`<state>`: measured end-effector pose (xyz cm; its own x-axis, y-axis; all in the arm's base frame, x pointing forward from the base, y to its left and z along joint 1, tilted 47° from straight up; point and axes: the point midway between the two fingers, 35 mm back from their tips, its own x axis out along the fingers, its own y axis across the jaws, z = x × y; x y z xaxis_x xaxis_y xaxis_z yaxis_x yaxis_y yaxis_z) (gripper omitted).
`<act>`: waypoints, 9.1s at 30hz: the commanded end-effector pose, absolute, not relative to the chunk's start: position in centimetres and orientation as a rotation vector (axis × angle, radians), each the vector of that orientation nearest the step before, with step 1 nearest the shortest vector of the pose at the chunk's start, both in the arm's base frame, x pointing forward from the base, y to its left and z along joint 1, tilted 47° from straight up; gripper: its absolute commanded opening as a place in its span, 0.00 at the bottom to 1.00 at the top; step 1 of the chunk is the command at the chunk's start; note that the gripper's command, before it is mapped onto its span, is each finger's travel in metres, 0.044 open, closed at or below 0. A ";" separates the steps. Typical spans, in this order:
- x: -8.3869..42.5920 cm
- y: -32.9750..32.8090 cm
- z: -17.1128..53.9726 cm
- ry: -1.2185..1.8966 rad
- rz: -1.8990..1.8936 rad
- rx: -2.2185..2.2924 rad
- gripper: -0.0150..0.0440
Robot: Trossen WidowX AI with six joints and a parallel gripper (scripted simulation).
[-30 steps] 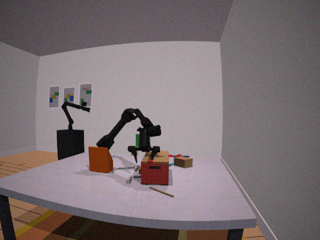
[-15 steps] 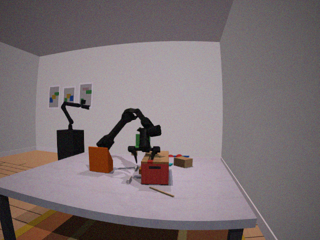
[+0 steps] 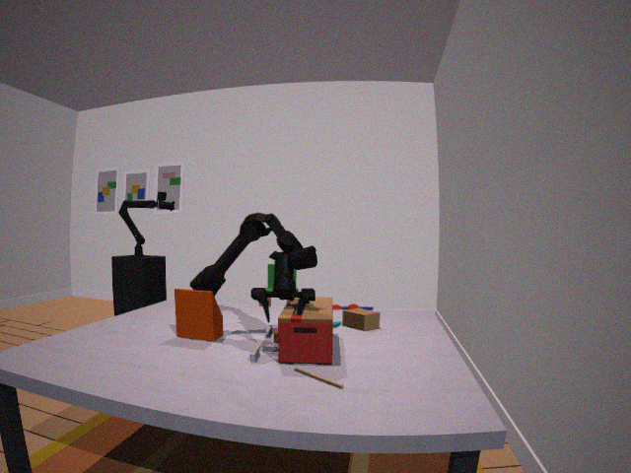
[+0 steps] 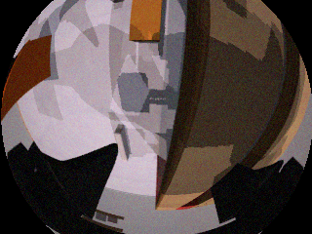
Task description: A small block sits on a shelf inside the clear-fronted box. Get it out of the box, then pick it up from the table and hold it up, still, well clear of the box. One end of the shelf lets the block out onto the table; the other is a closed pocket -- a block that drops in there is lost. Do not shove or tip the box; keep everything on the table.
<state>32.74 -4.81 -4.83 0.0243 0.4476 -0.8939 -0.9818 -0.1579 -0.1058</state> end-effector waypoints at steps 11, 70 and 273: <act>33.1 -5.9 -6.1 0.726 1.473 -1.016 0.93; 34.2 -13.4 -4.8 0.728 1.468 -1.016 0.93; 29.1 -13.1 -10.3 0.887 -2.047 3.041 0.25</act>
<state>29.83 -12.83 -11.58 0.3666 0.6798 -0.6351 0.0878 -0.7049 -0.7038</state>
